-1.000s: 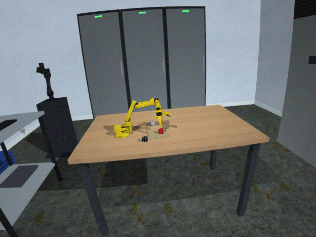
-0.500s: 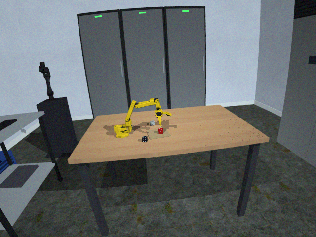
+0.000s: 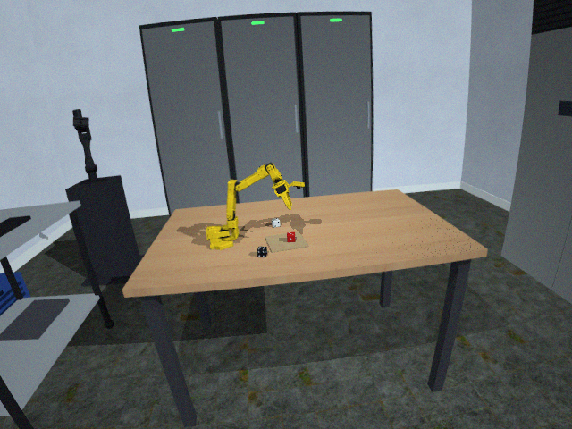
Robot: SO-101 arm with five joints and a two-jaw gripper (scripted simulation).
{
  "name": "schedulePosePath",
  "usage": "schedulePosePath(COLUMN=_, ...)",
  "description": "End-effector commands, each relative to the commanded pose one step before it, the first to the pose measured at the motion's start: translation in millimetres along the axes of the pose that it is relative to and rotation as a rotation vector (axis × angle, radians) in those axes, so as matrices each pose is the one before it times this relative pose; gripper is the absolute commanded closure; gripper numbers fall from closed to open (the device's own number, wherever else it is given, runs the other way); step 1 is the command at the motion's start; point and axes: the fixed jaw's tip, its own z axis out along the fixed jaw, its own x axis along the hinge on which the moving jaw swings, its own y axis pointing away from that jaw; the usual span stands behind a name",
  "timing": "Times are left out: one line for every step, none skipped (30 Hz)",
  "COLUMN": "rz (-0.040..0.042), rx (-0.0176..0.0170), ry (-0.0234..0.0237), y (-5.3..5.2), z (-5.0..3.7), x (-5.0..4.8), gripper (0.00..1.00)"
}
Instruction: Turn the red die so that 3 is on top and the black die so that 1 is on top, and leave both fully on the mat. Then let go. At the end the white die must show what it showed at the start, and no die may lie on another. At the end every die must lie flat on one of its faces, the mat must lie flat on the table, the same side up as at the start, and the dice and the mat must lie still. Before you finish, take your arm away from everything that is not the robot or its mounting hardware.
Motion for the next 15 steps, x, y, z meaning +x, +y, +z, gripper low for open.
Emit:
schedulePosePath(rz=0.01392, rx=0.00403, ry=-0.16038, y=-2.23, z=-35.147, x=-10.64, gripper=0.65)
schedulePosePath(rz=0.00002, rx=0.00006, ry=-0.02341, y=0.0, z=-5.181, x=-1.56, gripper=0.65)
schedulePosePath(rz=0.00001, rx=0.00008, ry=-0.02061, y=0.0, z=-4.565, x=-1.377, gripper=0.65)
schedulePosePath(rz=-0.00003, rx=0.00006, ry=-0.01756, y=-0.01, z=-3.887, x=-1.183, gripper=0.65)
schedulePosePath(rz=0.0, rx=0.00006, ry=-0.01439, y=0.0, z=-3.189, x=-0.98, gripper=0.65)
schedulePosePath(rz=0.00002, rx=0.00005, ry=-0.01122, y=0.0, z=-2.478, x=-0.762, gripper=0.65)
schedulePosePath(rz=-0.00001, rx=0.00001, ry=-0.00814, y=0.0, z=-1.802, x=-0.552, gripper=0.65)
schedulePosePath(rz=0.00001, rx=0.00003, ry=-0.00534, y=0.0, z=-1.173, x=-0.37, gripper=0.65)
schedulePosePath(rz=0.00001, rx=0.00001, ry=-0.00295, y=0.0, z=-0.653, x=-0.205, gripper=0.65)
schedulePosePath(rz=-0.00003, rx=-0.00001, ry=-0.00113, y=0.0, z=-0.253, x=-0.075, gripper=0.65)
schedulePosePath(rz=0.0, rx=0.0, ry=-0.00019, y=0.0, z=-0.04, x=-0.014, gripper=0.65)
schedulePosePath(rz=0.0, rx=0.0, ry=0.0, y=0.0, z=0.0, x=0.0, gripper=0.65)
schedulePosePath(rz=0.0, rx=0.0, ry=0.0, y=0.0, z=0.0, x=0.0, gripper=0.65)
schedulePosePath(rz=-0.00002, rx=0.00001, ry=0.00001, y=0.0, z=-0.004, x=0.003, gripper=0.65)
schedulePosePath(rz=-0.00013, rx=0.00006, ry=0.00003, y=-0.02, z=0.0, x=0.006, gripper=0.65)
